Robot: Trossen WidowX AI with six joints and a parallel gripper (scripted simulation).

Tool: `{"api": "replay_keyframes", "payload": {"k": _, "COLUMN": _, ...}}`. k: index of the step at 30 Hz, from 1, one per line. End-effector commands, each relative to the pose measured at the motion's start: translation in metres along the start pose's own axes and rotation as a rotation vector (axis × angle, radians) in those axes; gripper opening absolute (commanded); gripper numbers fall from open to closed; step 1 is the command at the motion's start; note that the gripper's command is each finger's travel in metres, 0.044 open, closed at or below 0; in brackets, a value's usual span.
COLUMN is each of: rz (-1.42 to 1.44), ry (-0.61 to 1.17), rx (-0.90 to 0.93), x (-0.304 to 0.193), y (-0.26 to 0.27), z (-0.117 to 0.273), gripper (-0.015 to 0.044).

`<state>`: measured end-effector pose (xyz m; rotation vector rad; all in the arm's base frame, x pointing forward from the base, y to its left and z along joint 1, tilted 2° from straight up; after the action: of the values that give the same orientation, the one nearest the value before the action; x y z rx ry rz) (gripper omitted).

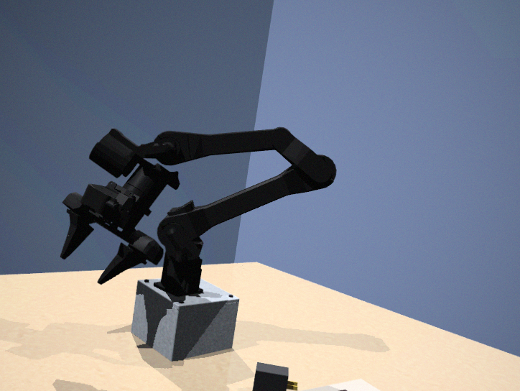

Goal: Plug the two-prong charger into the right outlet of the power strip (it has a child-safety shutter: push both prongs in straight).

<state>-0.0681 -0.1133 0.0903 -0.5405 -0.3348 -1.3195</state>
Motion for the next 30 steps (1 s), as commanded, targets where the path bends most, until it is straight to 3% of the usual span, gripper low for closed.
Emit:
{"api": "replay_keyframes", "payload": {"k": 1, "rz": 0.001, "ry": 0.0, "rx": 0.001, "x": 0.0, "y": 0.0, "z": 0.0, "gripper": 0.0426}}
{"api": "replay_keyframes", "payload": {"k": 30, "rz": 0.209, "ry": 0.034, "rx": 0.191, "x": 0.029, "y": 0.027, "z": -0.008, "gripper": 0.044}}
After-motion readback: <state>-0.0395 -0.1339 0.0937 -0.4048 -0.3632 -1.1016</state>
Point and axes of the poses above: the point midway between the two fingers, 35 mm back from their tips, its own z axis back along the fingers, its own y axis across the jaws, x = y × z, the point moved 4 cm from there along z, back along the fingers, and after that the axes turned 7 degrees about -z, right-handed, at the moved point
